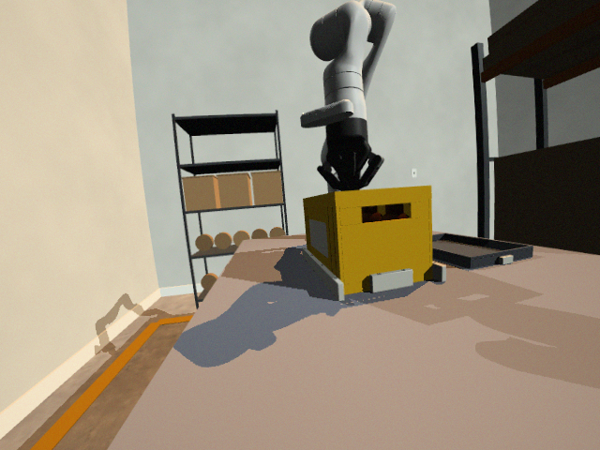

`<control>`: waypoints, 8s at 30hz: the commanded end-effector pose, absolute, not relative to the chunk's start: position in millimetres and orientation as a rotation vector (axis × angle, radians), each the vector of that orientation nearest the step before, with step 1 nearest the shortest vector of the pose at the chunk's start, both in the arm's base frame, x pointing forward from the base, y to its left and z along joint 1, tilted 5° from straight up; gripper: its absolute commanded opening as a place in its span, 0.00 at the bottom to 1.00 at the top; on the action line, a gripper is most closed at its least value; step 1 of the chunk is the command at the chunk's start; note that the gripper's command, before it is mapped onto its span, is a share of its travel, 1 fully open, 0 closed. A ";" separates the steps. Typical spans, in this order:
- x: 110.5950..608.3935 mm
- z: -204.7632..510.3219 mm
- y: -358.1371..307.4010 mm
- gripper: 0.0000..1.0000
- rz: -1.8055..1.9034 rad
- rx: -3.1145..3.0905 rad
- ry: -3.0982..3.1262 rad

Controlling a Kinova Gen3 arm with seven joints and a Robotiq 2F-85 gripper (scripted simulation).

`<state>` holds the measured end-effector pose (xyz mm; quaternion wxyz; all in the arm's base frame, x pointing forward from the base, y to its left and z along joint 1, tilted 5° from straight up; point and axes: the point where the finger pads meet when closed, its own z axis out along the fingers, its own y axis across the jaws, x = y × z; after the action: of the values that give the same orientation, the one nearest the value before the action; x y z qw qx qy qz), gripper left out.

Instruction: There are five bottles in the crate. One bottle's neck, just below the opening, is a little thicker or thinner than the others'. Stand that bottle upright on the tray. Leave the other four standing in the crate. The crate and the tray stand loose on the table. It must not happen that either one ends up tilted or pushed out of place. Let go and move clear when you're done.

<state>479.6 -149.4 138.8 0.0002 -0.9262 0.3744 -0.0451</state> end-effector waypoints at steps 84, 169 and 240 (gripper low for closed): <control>479.1 150.6 -149.1 0.64 -0.145 -2.909 1.176; 471.2 222.5 -56.1 0.00 -0.145 -2.908 1.176; 472.9 203.7 -56.5 0.64 -0.145 -2.909 1.176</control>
<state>473.6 -55.4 206.4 0.0017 -0.9265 0.3733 -0.0473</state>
